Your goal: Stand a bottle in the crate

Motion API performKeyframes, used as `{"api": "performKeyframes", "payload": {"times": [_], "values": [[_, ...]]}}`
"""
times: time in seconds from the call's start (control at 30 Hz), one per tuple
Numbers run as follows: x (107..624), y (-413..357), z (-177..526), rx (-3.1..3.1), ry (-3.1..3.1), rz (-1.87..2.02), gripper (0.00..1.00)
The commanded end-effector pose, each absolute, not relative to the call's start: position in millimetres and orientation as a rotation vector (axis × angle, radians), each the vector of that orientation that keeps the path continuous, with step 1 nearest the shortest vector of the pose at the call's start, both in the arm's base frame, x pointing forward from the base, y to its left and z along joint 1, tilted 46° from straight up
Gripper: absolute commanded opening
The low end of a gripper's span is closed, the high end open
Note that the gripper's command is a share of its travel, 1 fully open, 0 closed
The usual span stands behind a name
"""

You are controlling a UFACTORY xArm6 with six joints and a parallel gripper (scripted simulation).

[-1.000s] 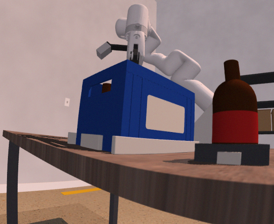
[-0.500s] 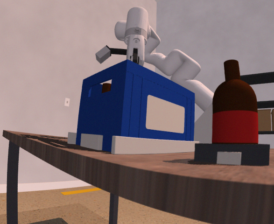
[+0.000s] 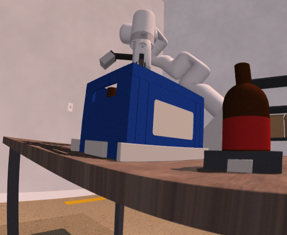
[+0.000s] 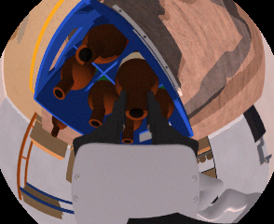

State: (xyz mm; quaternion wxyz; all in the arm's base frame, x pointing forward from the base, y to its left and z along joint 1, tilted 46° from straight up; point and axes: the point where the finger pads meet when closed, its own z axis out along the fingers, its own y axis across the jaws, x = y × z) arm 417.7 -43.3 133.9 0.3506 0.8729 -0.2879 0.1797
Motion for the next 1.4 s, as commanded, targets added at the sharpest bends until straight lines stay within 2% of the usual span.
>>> {"api": "performKeyframes", "payload": {"times": [0.0, 1.37], "values": [[418.8, -43.4, 133.9, 2.262, -0.746, 0.469, 0.00], [419.3, -46.1, 131.4, 2.262, -0.746, 0.469, 0.00]]}}
